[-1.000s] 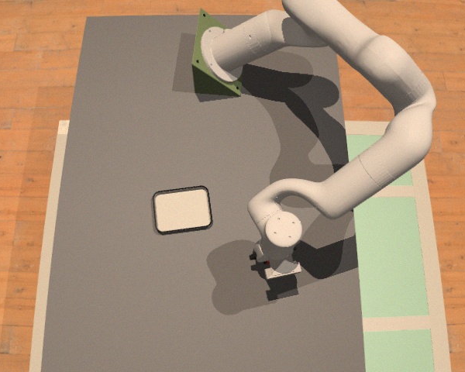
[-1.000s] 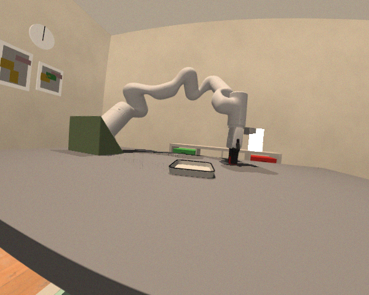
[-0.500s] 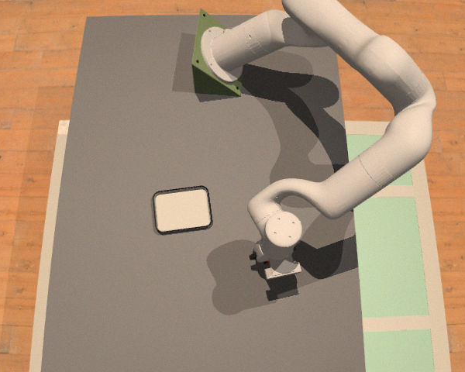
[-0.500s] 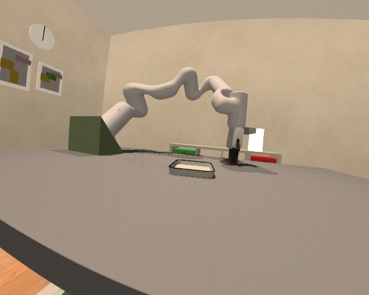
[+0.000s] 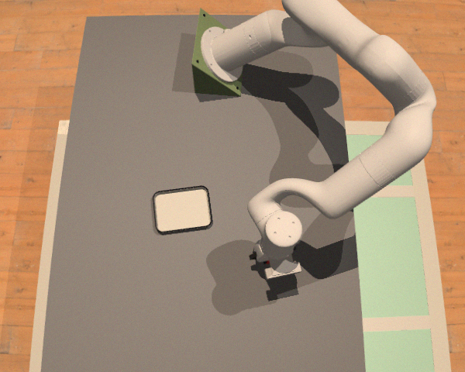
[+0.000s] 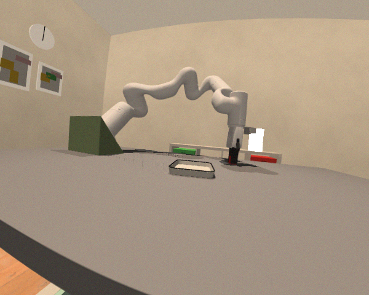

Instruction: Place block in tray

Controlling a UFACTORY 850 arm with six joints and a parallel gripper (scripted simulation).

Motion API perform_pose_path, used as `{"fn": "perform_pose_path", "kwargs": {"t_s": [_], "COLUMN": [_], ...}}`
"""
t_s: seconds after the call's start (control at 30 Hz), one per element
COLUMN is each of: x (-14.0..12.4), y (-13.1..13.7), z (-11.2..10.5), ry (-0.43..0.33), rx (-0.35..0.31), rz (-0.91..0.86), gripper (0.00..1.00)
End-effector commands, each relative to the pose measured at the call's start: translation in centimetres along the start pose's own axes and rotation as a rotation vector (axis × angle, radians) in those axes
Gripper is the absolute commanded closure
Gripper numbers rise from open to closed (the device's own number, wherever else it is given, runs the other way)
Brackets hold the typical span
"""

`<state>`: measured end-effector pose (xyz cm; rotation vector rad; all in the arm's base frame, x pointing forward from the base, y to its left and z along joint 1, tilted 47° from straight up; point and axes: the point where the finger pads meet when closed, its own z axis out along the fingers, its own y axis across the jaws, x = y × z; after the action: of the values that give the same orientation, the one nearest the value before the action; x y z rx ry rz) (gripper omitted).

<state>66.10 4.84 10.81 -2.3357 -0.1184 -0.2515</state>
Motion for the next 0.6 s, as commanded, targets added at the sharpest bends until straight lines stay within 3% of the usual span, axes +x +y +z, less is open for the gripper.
{"fn": "perform_pose_path", "kwargs": {"t_s": [0.0,0.57], "x": [0.1,0.1], "y": [0.0,0.0], "z": [-0.5,-4.6], "ry": [0.002,0.002], "rx": [-0.001,-0.001], "rz": [-0.001,-0.001], "gripper": [1.00,1.00]}}
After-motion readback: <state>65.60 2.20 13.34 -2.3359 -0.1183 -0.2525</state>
